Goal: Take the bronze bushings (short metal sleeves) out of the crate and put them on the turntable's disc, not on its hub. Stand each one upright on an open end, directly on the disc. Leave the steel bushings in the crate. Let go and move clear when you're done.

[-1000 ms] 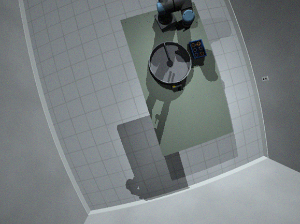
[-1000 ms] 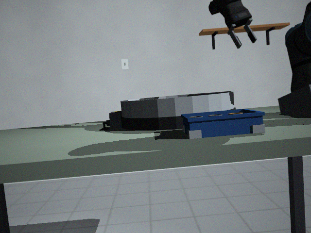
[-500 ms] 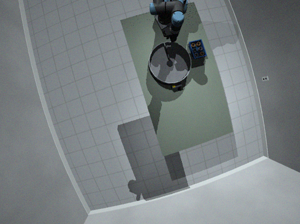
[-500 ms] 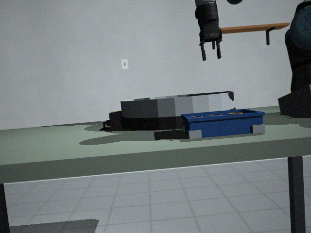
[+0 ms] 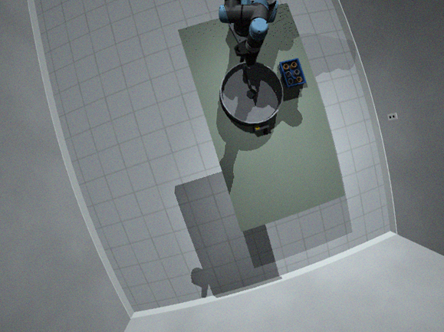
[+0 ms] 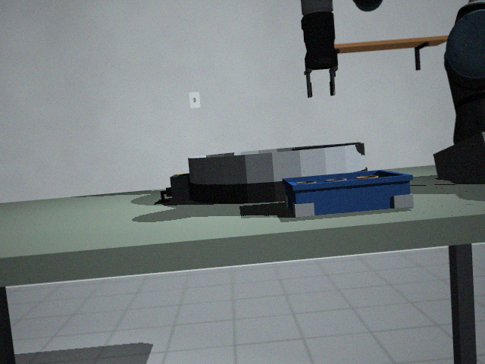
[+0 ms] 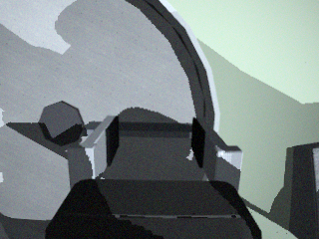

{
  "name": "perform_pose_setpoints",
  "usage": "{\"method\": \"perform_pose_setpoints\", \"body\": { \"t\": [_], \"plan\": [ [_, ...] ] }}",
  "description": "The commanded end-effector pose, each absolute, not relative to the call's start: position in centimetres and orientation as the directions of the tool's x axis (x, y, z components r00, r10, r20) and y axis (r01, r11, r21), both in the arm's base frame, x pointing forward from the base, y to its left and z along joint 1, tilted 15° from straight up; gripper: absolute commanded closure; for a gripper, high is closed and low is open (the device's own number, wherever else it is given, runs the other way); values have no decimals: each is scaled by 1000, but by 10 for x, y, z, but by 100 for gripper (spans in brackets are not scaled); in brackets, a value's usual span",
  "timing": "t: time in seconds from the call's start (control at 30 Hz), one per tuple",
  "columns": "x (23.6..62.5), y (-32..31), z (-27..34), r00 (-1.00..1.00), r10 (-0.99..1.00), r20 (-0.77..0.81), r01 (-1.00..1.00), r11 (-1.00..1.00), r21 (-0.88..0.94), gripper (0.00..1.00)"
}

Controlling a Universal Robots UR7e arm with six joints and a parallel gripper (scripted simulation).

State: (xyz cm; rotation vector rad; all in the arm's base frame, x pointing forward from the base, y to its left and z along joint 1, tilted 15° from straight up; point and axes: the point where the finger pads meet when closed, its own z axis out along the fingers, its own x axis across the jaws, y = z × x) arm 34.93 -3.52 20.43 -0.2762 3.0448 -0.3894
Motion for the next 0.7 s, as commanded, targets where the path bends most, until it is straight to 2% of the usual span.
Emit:
{"method": "perform_pose_setpoints", "body": {
  "t": [0.0, 0.13, 0.17, 0.67],
  "plan": [
    [350, -35, 205, -982, -185, -38, -169, 952, -256, 0],
    [350, -35, 205, -982, -185, -38, -169, 952, -256, 0],
    [350, -35, 205, -982, -185, -38, -169, 952, -256, 65],
    [350, -35, 205, -982, -185, -38, -169, 952, -256, 65]
  ]
}}
